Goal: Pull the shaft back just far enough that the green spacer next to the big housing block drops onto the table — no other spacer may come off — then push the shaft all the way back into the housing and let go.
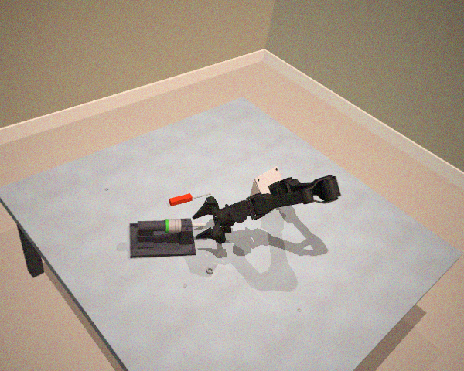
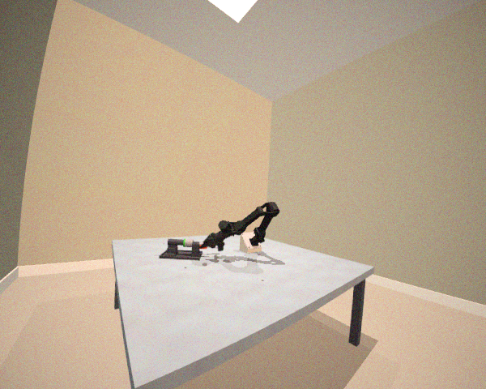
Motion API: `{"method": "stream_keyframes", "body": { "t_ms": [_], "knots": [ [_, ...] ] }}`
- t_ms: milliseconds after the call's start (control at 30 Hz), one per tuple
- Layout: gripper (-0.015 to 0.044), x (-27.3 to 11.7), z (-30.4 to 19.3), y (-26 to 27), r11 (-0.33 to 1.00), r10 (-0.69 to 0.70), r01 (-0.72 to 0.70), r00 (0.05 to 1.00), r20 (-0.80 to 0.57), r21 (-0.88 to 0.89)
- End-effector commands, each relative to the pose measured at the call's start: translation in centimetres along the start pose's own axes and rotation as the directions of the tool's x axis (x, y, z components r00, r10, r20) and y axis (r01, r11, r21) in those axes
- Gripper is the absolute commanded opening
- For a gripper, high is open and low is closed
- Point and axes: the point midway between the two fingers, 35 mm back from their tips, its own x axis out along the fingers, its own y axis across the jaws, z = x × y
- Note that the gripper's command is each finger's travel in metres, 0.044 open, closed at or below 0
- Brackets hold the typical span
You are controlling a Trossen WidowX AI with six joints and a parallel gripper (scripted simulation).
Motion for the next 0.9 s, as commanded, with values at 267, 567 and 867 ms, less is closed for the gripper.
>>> {"method": "stream_keyframes", "body": {
  "t_ms": [267,567,867],
  "knots": [
    [0.0440,0.76,0.24,0.23,1.000,0.008,-0.008,1.000,0.006,0.004],
    [0.0440,0.76,0.24,0.23,1.000,0.008,-0.008,1.000,0.006,0.004],
    [0.0256,0.66,0.13,0.12,1.000,0.003,-0.003,1.000,0.004,0.000]
  ]
}}
